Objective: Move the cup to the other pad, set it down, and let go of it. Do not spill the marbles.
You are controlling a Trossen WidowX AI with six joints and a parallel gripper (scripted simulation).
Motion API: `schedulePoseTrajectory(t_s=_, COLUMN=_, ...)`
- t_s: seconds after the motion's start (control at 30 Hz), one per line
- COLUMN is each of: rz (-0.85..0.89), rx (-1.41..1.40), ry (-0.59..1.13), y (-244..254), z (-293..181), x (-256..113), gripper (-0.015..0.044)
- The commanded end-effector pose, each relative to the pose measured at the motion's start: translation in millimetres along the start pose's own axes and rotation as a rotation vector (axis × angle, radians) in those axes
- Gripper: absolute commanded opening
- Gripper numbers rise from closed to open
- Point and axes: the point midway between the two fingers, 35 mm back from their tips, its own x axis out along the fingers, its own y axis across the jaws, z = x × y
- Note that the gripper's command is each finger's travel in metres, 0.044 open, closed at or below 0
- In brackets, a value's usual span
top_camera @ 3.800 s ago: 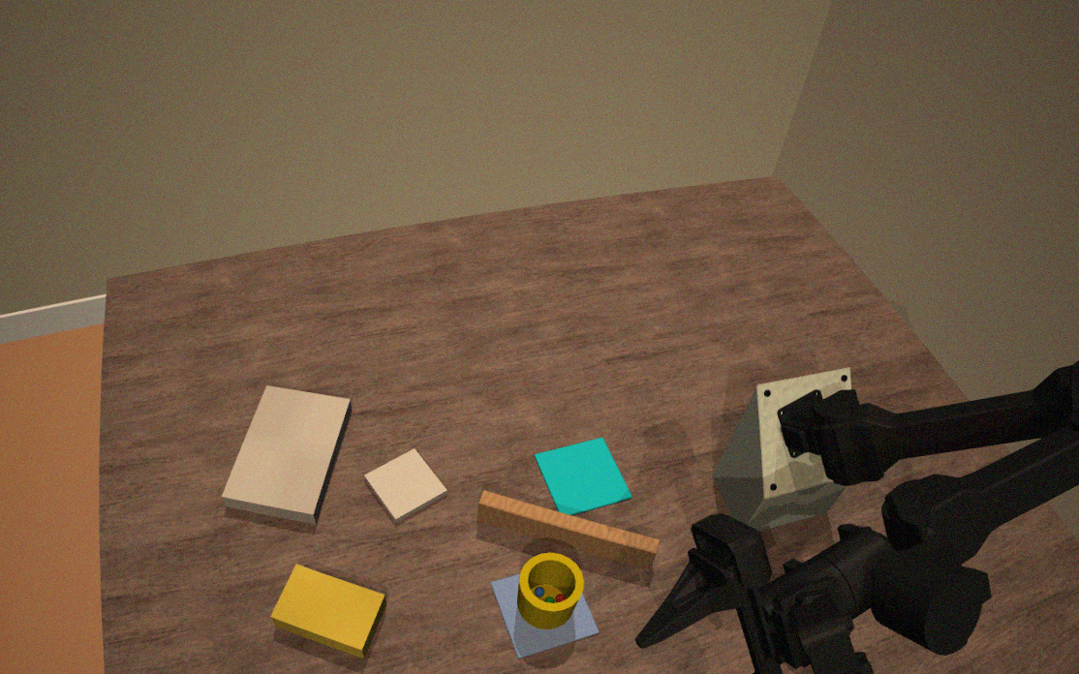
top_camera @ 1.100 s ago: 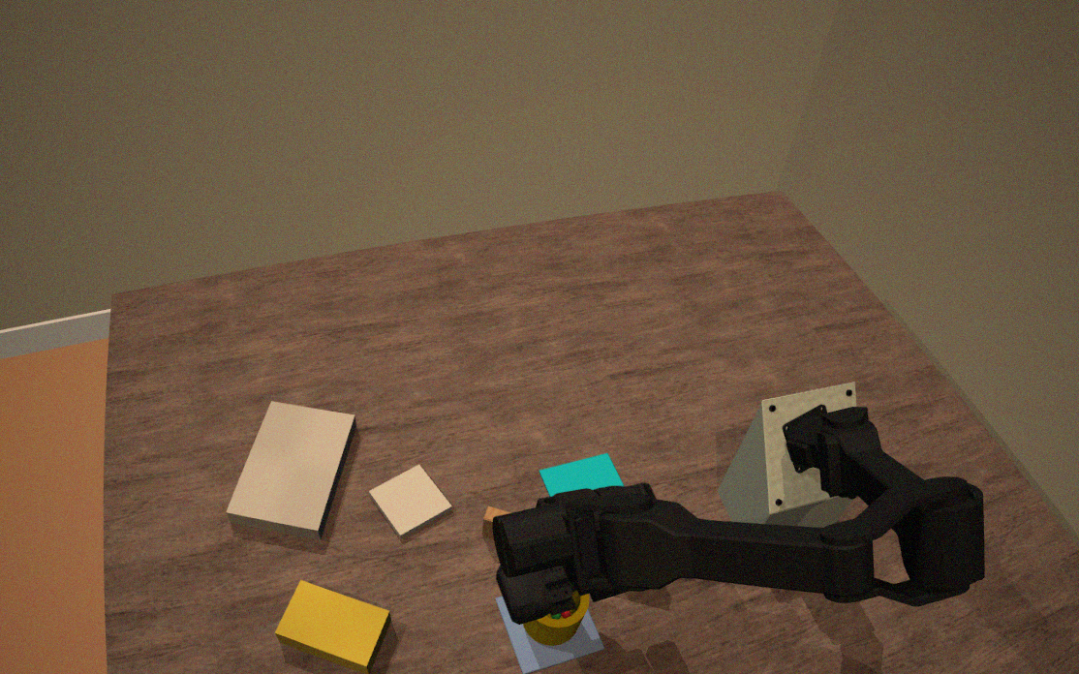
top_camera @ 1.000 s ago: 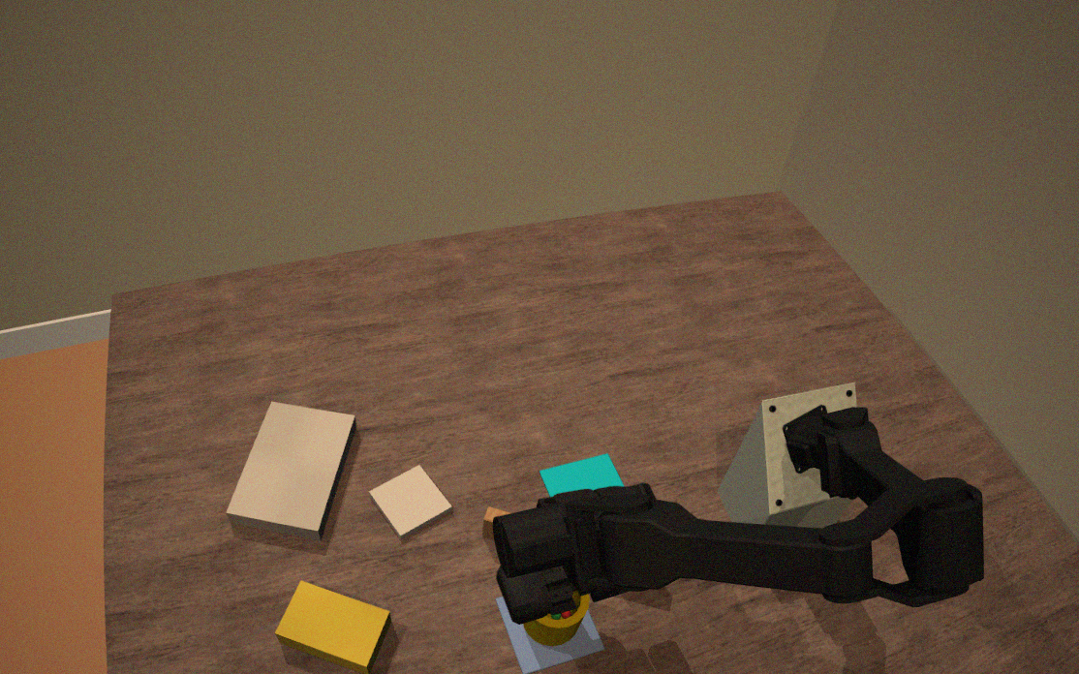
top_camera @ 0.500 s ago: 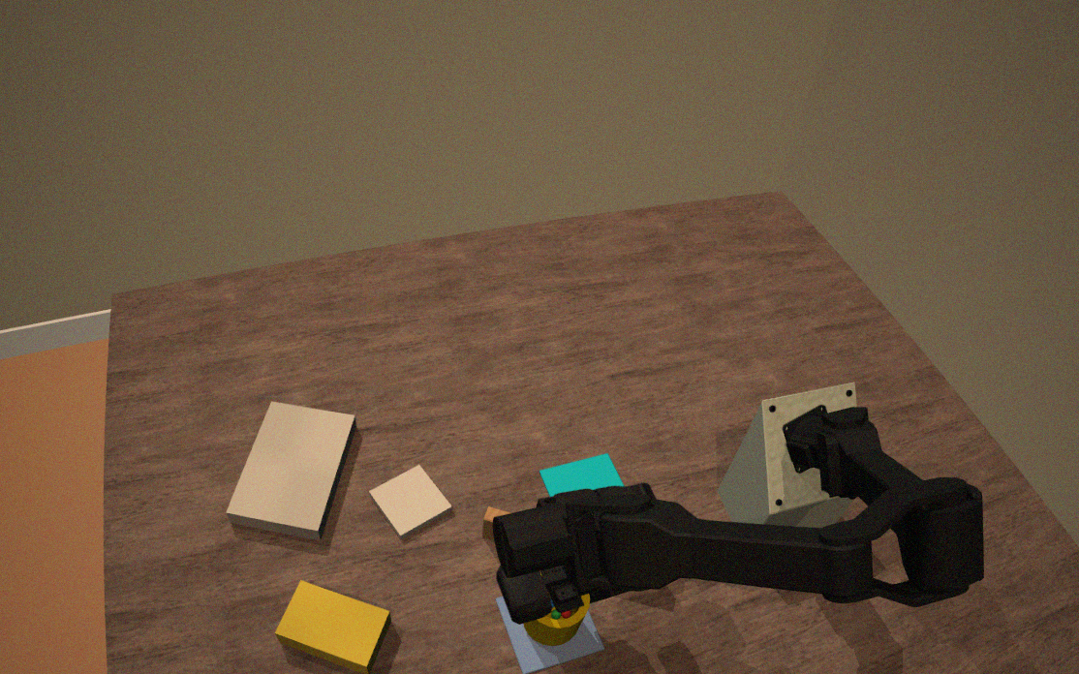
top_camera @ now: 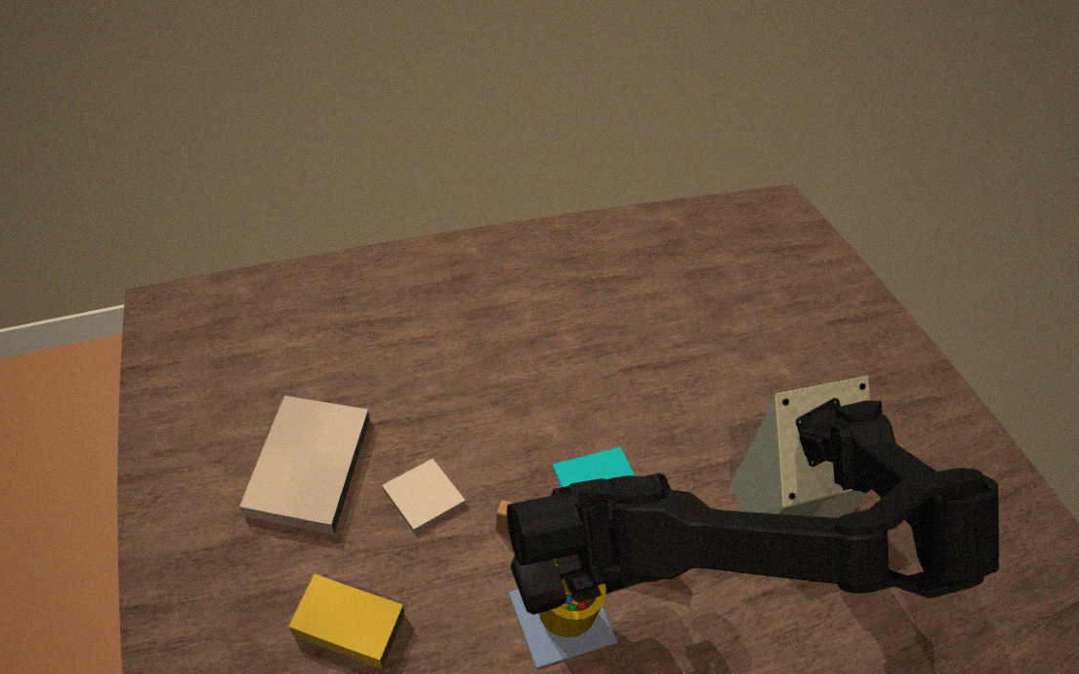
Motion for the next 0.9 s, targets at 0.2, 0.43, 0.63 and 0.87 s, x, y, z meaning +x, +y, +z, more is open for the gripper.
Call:
schedulePoseTrajectory(t_s=0.2, rz=0.009, rx=-0.004, ry=-0.004, y=2.7, z=2.0, x=-36.9, gripper=0.0)
schedulePoseTrajectory(t_s=0.43, rz=0.009, rx=-0.002, ry=-0.001, y=0.5, z=3.4, x=-62.2, gripper=0.0)
schedulePoseTrajectory(t_s=0.63, rz=0.009, rx=-0.001, ry=0.0, y=-0.8, z=5.1, x=-65.4, gripper=0.0)
schedulePoseTrajectory(t_s=0.87, rz=0.006, rx=0.008, ry=0.003, y=-0.9, z=5.2, x=-61.5, gripper=0.0)
